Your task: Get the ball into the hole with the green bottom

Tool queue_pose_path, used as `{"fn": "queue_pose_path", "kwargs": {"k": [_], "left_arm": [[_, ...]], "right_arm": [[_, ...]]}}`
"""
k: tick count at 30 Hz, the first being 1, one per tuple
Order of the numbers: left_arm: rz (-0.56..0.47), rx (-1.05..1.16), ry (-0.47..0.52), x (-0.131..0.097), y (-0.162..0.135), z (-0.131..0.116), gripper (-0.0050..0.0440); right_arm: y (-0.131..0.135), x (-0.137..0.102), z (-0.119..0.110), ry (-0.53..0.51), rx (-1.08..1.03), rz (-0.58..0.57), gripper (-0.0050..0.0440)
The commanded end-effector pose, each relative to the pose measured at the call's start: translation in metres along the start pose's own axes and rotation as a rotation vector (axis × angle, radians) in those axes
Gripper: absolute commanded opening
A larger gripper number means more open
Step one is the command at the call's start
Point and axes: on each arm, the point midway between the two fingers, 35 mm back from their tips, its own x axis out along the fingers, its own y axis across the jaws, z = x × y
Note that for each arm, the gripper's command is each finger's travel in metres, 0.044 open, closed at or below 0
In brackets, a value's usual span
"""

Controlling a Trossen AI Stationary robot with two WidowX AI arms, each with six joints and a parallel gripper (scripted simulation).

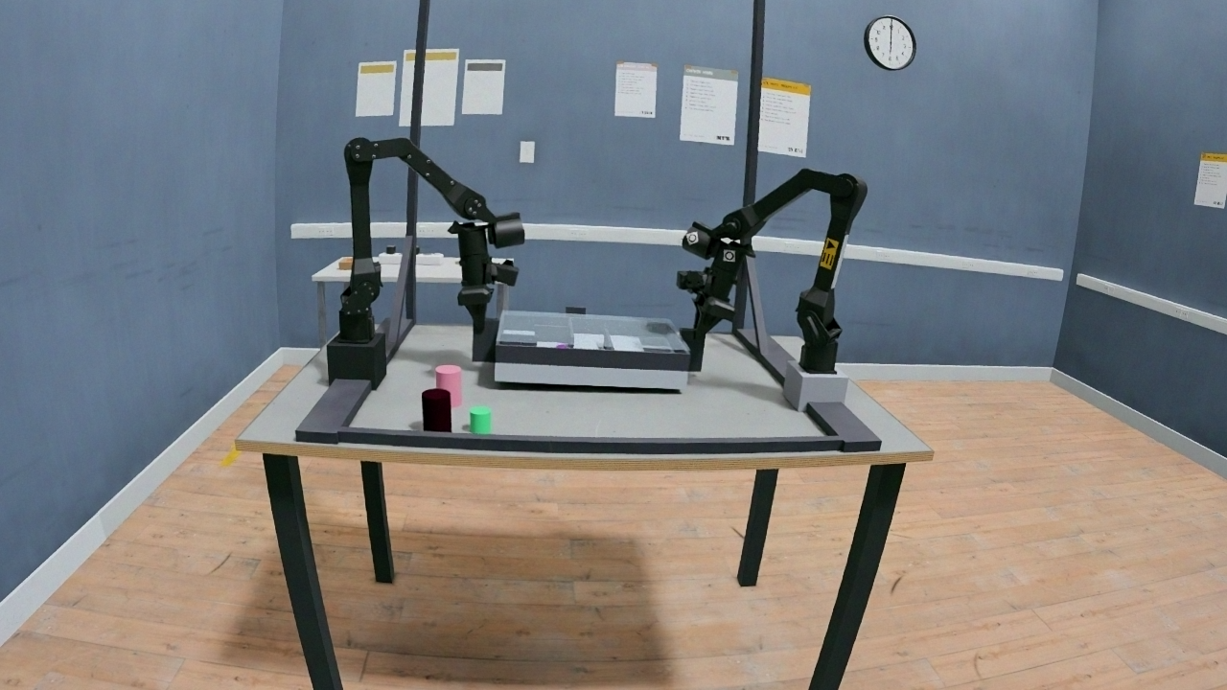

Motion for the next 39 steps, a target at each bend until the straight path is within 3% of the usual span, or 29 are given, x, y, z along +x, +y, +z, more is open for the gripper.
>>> {"fn": "queue_pose_path", "kwargs": {"k": [1,5,9,15,22,24,26,27,31,34,36,39], "left_arm": [[-0.051,-0.015,-0.012,-0.018,-0.004,0.017,-0.005],[-0.03,-0.012,-0.004,-0.013,-0.004,0.014,-0.005],[0.008,-0.001,0.034,-0.023,-0.009,0.023,-0.005],[0.066,0.014,0.001,-0.007,-0.005,0.006,-0.005],[0.02,0.001,-0.032,-0.008,-0.006,0.008,-0.005],[0.001,0.0,-0.057,0.001,0.001,0.0,-0.005],[0.018,-0.001,-0.047,-0.005,-0.006,0.007,-0.005],[-0.014,-0.004,-0.042,-0.003,-0.002,0.004,-0.005],[-0.005,-0.003,-0.017,-0.012,-0.007,0.014,-0.005],[-0.055,-0.016,-0.006,-0.02,-0.005,0.018,-0.005],[0.004,-0.003,0.015,-0.02,-0.008,0.019,-0.005],[-0.001,-0.005,0.011,-0.015,-0.006,0.015,-0.005]], "right_arm": [[-0.001,-0.001,0.001,-0.059,0.002,0.034,-0.005],[0.001,-0.003,0.004,-0.062,-0.002,0.019,-0.005],[0.003,0.007,-0.002,-0.105,-0.005,-0.021,-0.005],[0.008,-0.005,0.008,-0.054,-0.011,-0.064,-0.005],[0.004,-0.006,0.007,-0.024,-0.007,-0.028,-0.005],[0.003,-0.015,0.013,0.003,0.001,0.006,-0.005],[0.003,-0.009,0.009,-0.01,-0.008,-0.03,-0.005],[0.002,-0.013,0.008,-0.021,-0.001,0.013,-0.005],[0.001,-0.005,0.002,-0.048,-0.003,-0.01,-0.005],[-0.001,0.0,0.0,-0.065,0.003,0.039,-0.005],[0.003,0.003,0.0,-0.083,-0.004,-0.019,-0.005],[0.003,-0.001,0.003,-0.079,-0.004,-0.002,-0.005]]}}
